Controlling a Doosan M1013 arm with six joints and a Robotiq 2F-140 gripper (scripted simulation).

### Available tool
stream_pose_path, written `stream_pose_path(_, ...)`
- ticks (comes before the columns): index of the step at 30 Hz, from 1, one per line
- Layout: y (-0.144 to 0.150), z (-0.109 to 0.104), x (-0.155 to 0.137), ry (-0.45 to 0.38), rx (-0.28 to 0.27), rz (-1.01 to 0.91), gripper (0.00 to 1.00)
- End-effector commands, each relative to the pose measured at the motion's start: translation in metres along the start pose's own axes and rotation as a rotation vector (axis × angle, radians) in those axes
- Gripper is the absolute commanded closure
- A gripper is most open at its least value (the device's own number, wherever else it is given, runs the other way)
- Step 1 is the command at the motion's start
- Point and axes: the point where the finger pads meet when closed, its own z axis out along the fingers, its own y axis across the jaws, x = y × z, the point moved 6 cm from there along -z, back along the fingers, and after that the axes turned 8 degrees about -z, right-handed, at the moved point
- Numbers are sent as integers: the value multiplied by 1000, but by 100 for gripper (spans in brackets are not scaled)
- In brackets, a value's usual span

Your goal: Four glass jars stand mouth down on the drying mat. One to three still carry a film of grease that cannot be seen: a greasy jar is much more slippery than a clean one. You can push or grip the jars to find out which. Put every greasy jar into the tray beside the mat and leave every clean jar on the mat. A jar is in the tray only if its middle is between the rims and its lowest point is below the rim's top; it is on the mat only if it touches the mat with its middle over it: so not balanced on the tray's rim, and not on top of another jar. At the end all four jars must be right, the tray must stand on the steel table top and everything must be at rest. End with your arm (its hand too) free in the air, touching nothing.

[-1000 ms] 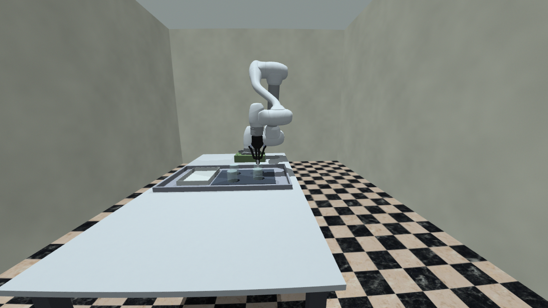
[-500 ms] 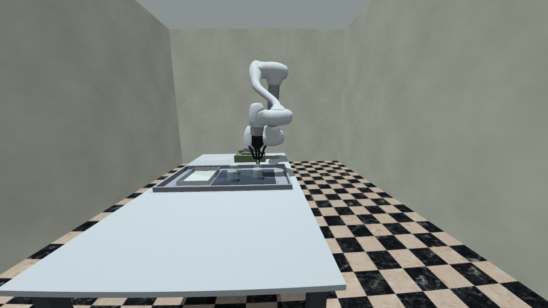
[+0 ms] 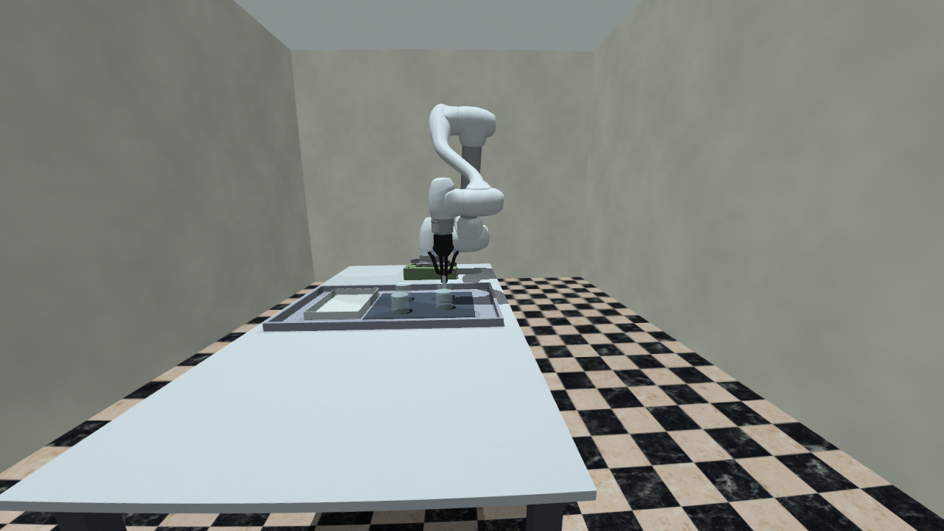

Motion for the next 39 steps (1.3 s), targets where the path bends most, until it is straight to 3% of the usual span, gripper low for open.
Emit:
stream_pose_path(1, 0, 0, 0, 0, 0, 0, 100)
stream_pose_path(13, 0, 0, 0, 0, 0, 0, 100)
stream_pose_path(16, 0, -23, 0, 0, 0, 0, 100)
stream_pose_path(18, 0, -23, 0, 0, 0, 0, 100)
stream_pose_path(25, 0, -76, 0, 0, 0, 0, 100)
stream_pose_path(27, 0, -76, 0, 0, 0, 0, 100)
stream_pose_path(39, -81, -76, 7, 0, 0, 0, 100)
